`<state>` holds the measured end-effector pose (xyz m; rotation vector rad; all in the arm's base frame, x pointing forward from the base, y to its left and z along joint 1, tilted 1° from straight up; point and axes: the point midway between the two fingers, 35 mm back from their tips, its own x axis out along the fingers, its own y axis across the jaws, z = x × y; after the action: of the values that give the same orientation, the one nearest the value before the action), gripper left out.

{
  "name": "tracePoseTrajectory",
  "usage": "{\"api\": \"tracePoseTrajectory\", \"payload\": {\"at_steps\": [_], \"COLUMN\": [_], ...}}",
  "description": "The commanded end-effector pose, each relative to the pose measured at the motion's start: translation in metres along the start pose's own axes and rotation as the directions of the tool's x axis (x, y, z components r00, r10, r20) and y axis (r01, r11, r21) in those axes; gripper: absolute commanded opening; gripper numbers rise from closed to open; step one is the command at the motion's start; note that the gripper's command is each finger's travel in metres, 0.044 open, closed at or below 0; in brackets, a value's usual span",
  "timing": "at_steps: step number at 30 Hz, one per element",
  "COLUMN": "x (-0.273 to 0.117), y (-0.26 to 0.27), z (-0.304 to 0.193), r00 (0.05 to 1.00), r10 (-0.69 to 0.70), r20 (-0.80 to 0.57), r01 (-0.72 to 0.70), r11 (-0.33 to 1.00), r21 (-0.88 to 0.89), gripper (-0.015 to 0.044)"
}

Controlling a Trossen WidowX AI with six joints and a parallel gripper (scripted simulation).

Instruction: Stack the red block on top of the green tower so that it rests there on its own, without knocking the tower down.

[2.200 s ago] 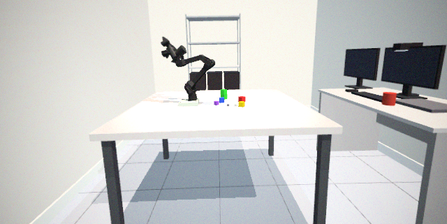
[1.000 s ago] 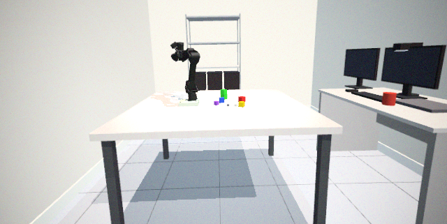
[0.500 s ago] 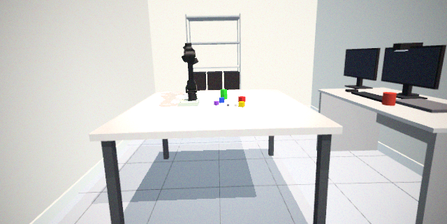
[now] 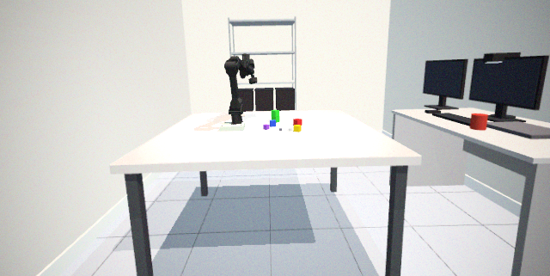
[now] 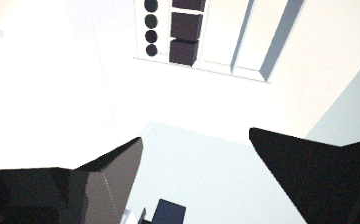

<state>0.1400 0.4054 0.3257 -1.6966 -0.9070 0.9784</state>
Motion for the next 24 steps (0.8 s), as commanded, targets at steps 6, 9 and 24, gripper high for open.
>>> {"api": "tracePoseTrajectory", "payload": {"at_steps": [6, 9, 24], "x": [0.022, 0.023, -0.012], "y": [0.056, 0.077, 0.182], "z": [-0.085, -0.113, -0.236], "r00": [0.963, 0.935, 0.709], "r10": [0.234, 0.313, 0.663], "r20": [-0.13, -0.166, -0.241], "r01": [-0.203, -0.252, -0.3], "r11": [0.955, 0.917, 0.592], "r21": [0.218, 0.309, 0.748], "gripper": [0.044, 0.044, 0.044]}}
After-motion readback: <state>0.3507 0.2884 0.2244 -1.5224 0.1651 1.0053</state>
